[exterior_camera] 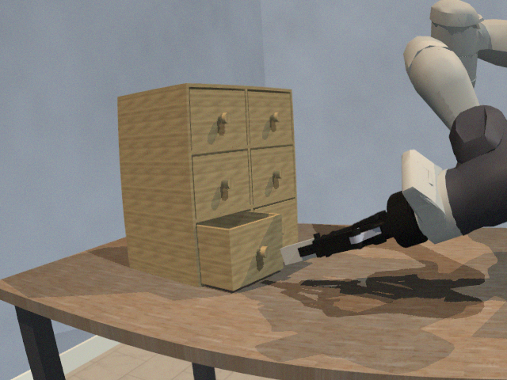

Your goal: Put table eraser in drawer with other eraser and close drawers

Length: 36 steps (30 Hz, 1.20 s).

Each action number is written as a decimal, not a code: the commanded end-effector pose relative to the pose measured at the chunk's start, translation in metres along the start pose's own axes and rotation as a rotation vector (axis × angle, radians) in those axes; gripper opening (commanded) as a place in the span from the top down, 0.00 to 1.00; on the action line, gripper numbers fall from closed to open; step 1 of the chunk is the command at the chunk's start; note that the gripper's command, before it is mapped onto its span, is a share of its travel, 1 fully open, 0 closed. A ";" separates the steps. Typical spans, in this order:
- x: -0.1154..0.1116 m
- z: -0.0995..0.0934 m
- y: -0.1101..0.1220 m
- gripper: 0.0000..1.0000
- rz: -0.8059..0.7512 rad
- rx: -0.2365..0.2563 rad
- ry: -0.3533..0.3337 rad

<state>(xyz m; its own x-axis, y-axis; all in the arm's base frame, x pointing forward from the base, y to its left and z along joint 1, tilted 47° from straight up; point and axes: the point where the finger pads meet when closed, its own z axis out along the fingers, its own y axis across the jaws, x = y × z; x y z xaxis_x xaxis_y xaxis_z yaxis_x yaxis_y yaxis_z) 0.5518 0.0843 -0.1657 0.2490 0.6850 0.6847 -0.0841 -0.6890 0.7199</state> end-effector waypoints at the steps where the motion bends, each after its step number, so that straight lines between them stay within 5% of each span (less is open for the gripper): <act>1: 0.001 0.004 0.000 1.00 0.002 0.004 0.000; 36: 0.018 0.052 -0.001 1.00 0.002 0.004 0.000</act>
<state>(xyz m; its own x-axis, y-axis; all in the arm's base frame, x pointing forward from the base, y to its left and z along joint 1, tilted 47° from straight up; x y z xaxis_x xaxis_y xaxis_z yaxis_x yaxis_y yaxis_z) 0.6014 0.0840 -0.1589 0.2471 0.6755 0.6947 -0.0909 -0.6976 0.7107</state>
